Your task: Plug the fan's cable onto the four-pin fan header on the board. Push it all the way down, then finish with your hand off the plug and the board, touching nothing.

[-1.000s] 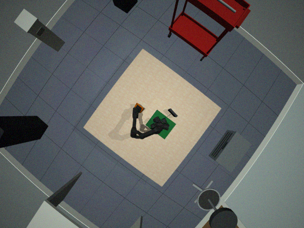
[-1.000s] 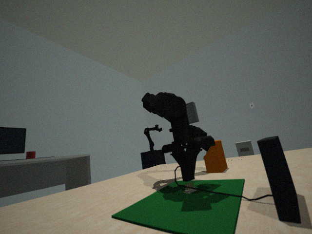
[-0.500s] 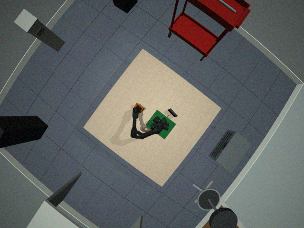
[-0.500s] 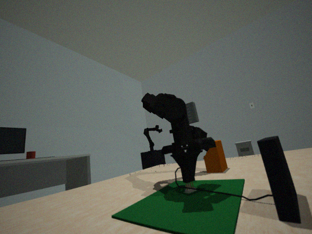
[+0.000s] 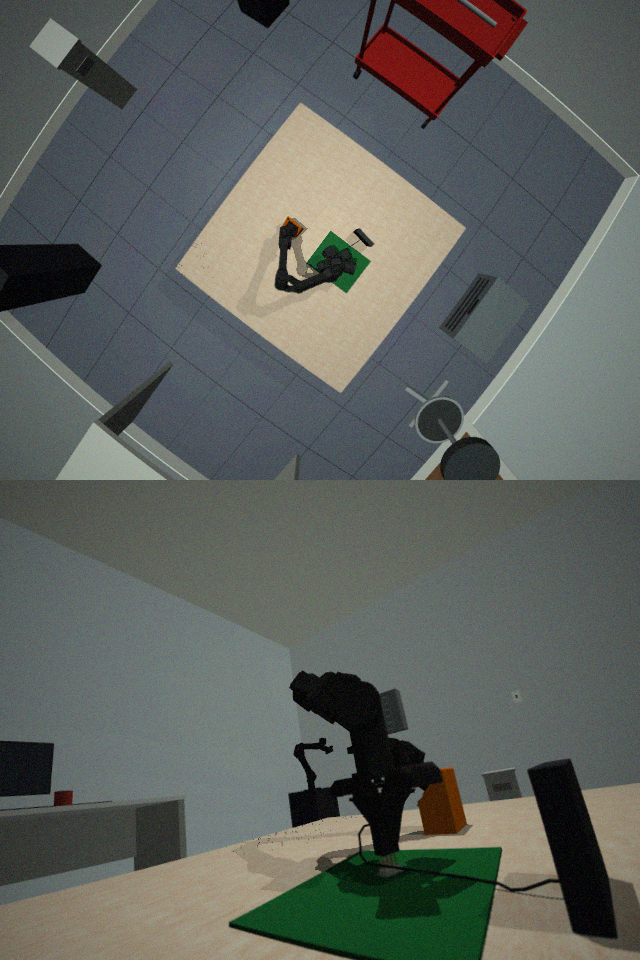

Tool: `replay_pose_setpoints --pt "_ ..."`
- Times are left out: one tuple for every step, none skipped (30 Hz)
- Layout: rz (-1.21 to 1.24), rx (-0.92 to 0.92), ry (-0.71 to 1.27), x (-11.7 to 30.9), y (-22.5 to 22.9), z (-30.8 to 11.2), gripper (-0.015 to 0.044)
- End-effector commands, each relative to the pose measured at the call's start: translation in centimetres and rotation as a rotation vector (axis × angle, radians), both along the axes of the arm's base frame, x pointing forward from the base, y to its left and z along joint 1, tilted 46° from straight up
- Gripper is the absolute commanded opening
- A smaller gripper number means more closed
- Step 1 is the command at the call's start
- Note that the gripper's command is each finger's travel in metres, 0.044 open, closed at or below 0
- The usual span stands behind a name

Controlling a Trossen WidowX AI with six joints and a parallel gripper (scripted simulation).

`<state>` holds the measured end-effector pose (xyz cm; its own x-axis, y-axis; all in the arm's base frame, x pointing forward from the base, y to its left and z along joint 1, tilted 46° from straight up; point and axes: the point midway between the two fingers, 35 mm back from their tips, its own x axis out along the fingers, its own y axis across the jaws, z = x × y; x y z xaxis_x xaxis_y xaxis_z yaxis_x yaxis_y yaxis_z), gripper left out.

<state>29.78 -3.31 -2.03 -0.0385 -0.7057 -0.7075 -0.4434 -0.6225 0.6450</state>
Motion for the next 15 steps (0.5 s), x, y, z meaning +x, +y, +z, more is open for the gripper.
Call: replay_pose_setpoints --pt "0.005 -0.005 0.002 0.01 -0.12 -0.04 0.0" --pt "0.005 -0.005 0.002 0.0 -0.13 -0.06 0.0" --pt "0.005 -0.005 0.002 -0.01 -0.15 -0.08 0.0" --pt "0.005 -0.005 0.002 -0.01 -0.16 -0.09 0.0" --pt "0.005 -0.005 0.002 -0.02 -0.17 -0.11 0.0" --pt "0.005 -0.005 0.002 -0.03 -0.18 -0.13 0.0" --pt "0.005 -0.005 0.002 -0.04 -0.19 -0.15 0.0" --pt "0.006 -0.005 0.003 -0.05 -0.21 -0.17 0.0" --pt "0.006 -0.005 0.003 -0.05 -0.22 -0.18 0.0" --pt "0.006 -0.005 0.003 -0.06 -0.23 -0.2 0.0" --pt "0.006 -0.005 0.003 -0.07 -0.24 -0.22 0.0" --pt "0.006 -0.005 0.003 -0.07 -0.26 -0.23 0.0" --pt "0.006 -0.005 0.003 -0.08 -0.27 -0.25 0.0" --pt "0.006 -0.005 0.003 -0.09 -0.29 -0.27 0.0" --pt "0.006 -0.005 0.003 -0.09 -0.3 -0.28 0.0"
